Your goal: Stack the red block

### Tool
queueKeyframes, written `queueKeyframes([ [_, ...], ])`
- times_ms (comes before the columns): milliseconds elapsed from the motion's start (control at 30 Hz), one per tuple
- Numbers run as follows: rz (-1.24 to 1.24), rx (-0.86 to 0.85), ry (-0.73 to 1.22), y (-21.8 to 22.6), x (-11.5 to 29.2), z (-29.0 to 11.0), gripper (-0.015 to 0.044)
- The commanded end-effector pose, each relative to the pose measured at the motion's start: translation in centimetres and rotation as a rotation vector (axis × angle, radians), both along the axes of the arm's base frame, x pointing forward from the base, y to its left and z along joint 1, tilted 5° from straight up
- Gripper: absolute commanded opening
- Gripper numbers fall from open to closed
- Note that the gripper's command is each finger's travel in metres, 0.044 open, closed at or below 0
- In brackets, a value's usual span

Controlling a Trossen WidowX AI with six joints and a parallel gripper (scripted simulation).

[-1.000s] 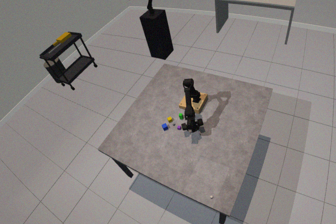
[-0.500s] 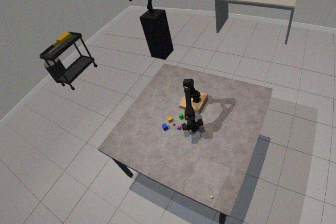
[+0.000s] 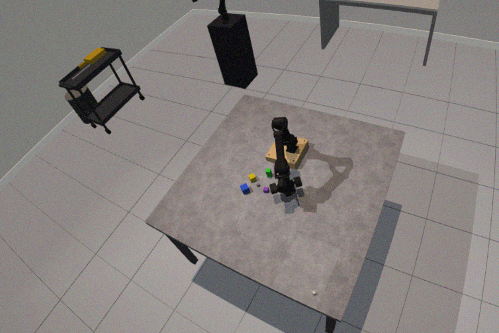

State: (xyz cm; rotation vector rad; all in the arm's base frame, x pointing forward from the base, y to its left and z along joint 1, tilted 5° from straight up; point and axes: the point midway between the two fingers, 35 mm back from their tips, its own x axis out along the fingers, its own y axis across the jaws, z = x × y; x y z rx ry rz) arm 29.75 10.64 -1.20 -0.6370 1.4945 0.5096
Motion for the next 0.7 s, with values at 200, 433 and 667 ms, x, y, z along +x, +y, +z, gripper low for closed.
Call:
queueKeyframes([
  [200,0.006,-0.002,-0.003,0.1,0.0,1.6,0.0000],
  [433,0.006,-0.002,-0.003,0.4,-0.1,5.3,0.0000],
  [667,0.006,-0.002,-0.003,0.7,-0.2,8.7,0.0000],
])
